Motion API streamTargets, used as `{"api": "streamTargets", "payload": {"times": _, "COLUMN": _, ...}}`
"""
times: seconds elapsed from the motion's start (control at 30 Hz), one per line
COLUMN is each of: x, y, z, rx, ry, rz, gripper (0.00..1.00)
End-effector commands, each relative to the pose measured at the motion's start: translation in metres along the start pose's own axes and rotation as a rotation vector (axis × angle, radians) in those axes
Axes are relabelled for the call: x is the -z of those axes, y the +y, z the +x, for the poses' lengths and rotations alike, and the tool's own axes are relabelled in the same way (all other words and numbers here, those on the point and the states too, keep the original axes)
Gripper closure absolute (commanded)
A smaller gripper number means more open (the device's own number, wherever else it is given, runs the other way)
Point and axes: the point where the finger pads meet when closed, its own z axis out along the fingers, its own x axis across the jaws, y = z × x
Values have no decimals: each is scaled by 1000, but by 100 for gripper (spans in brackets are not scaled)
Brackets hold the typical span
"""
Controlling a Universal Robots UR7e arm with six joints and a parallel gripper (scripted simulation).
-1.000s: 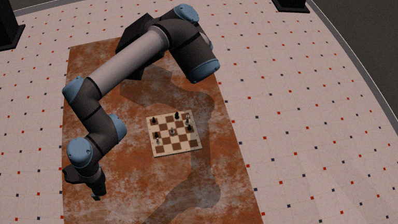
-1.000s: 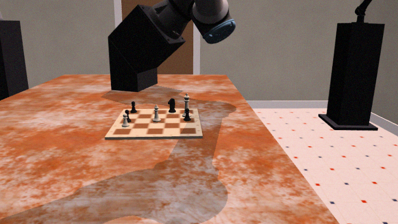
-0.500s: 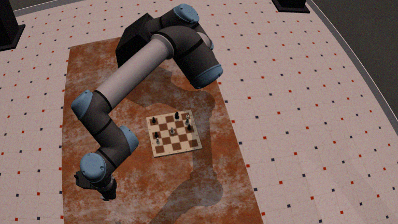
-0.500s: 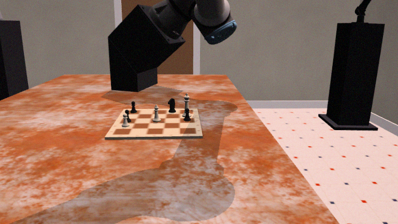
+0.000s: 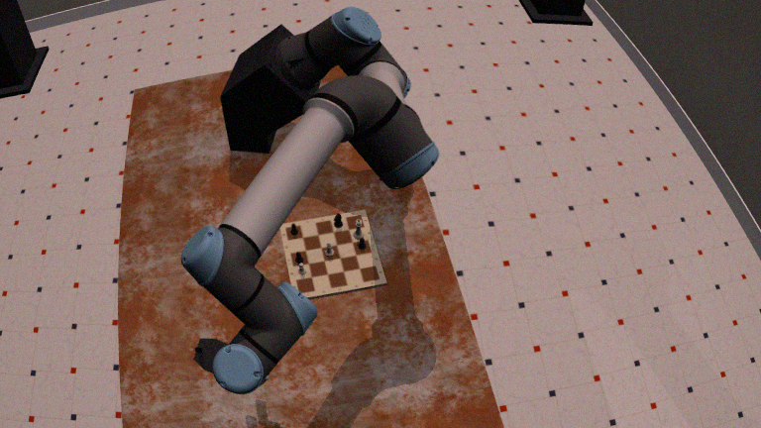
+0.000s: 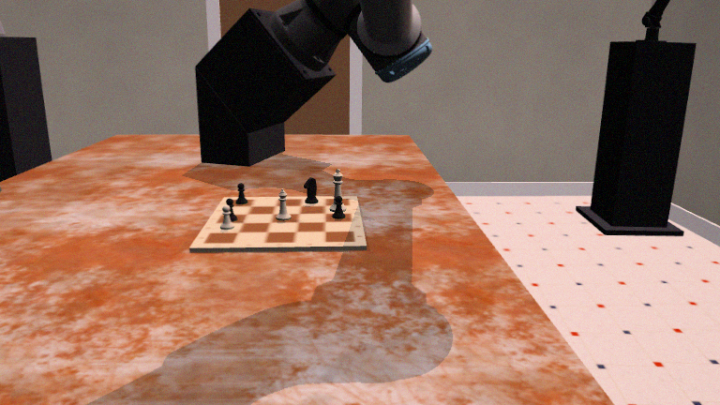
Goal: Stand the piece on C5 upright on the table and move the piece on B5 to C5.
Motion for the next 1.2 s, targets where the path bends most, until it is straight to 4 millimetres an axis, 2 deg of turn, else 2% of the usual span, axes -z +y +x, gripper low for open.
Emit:
{"api": "streamTargets", "payload": {"times": 0.0, "x": -21, "y": 28, "z": 20, "rx": -159, "ry": 109, "rz": 47, "gripper": 0}}
{"api": "streamTargets", "payload": {"times": 0.07, "x": -31, "y": 44, "z": 32, "rx": -241, "ry": 154, "rz": 84, "gripper": 0}}
{"api": "streamTargets", "payload": {"times": 0.17, "x": -37, "y": 51, "z": 39, "rx": -282, "ry": 176, "rz": 105, "gripper": 0}}
{"api": "streamTargets", "payload": {"times": 0.23, "x": -46, "y": 66, "z": 52, "rx": -363, "ry": 216, "rz": 149, "gripper": 0}}
{"api": "streamTargets", "payload": {"times": 0.33, "x": -46, "y": 66, "z": 52, "rx": -363, "ry": 216, "rz": 149, "gripper": 0}}
{"api": "streamTargets", "payload": {"times": 0.43, "x": -59, "y": 88, "z": 72, "rx": -478, "ry": 268, "rz": 221, "gripper": 0}}
{"api": "streamTargets", "payload": {"times": 0.47, "x": -59, "y": 88, "z": 72, "rx": -478, "ry": 268, "rz": 221, "gripper": 0}}
{"api": "streamTargets", "payload": {"times": 0.63, "x": -73, "y": 115, "z": 98, "rx": -617, "ry": 320, "rz": 324, "gripper": 0}}
{"api": "streamTargets", "payload": {"times": 0.67, "x": -73, "y": 115, "z": 98, "rx": -617, "ry": 320, "rz": 324, "gripper": 0}}
{"api": "streamTargets", "payload": {"times": 0.83, "x": -84, "y": 138, "z": 123, "rx": -733, "ry": 353, "rz": 424, "gripper": 0}}
{"api": "streamTargets", "payload": {"times": 0.9, "x": -84, "y": 138, "z": 123, "rx": -733, "ry": 353, "rz": 424, "gripper": 0}}
{"api": "streamTargets", "payload": {"times": 1.17, "x": -97, "y": 169, "z": 157, "rx": -887, "ry": 378, "rz": 576, "gripper": 0}}
